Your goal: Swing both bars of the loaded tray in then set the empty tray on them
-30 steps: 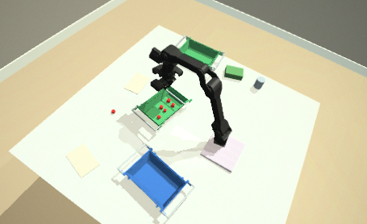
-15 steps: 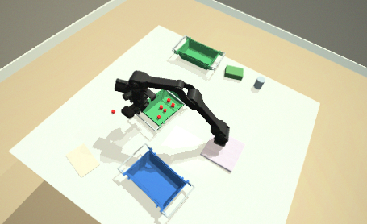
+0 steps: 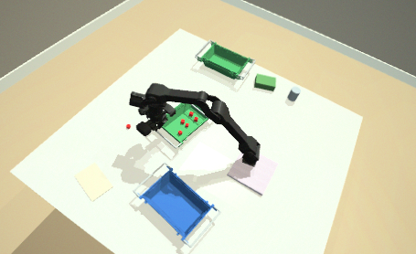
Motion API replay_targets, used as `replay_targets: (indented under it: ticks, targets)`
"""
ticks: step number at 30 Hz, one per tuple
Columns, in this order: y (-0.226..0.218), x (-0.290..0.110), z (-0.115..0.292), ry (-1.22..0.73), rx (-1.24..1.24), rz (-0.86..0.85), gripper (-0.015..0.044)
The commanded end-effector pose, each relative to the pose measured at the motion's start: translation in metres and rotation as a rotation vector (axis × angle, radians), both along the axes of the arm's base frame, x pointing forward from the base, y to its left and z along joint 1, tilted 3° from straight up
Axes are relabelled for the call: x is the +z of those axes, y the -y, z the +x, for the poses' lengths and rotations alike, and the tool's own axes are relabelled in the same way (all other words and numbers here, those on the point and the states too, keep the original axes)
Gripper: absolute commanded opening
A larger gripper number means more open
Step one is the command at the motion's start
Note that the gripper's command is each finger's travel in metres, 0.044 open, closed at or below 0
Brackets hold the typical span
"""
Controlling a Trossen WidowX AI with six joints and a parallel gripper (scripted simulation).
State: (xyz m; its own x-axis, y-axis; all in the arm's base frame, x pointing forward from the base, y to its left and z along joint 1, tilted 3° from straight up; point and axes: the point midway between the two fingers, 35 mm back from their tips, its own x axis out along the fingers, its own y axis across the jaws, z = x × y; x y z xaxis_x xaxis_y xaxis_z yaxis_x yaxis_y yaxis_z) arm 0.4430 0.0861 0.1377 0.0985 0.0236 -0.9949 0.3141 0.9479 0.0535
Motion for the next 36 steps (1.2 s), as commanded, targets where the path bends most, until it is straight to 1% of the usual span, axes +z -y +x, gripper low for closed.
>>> replay_targets:
  ticks: [1, 11, 15, 21, 28, 36]
  targets:
    - [0.0, -0.013, 0.001, -0.003, -0.005, -0.003, 0.0082]
    - [0.0, -0.04, 0.002, -0.003, -0.005, -0.003, 0.0082]
    - [0.0, -0.042, 0.002, -0.003, -0.005, -0.003, 0.0082]
    - [0.013, -0.018, -0.005, -0.003, -0.005, -0.004, 0.0082]
    - [0.027, -0.01, -0.01, -0.004, -0.005, -0.006, 0.0082]
    - [0.048, -0.011, -0.017, -0.004, -0.005, -0.008, 0.0082]
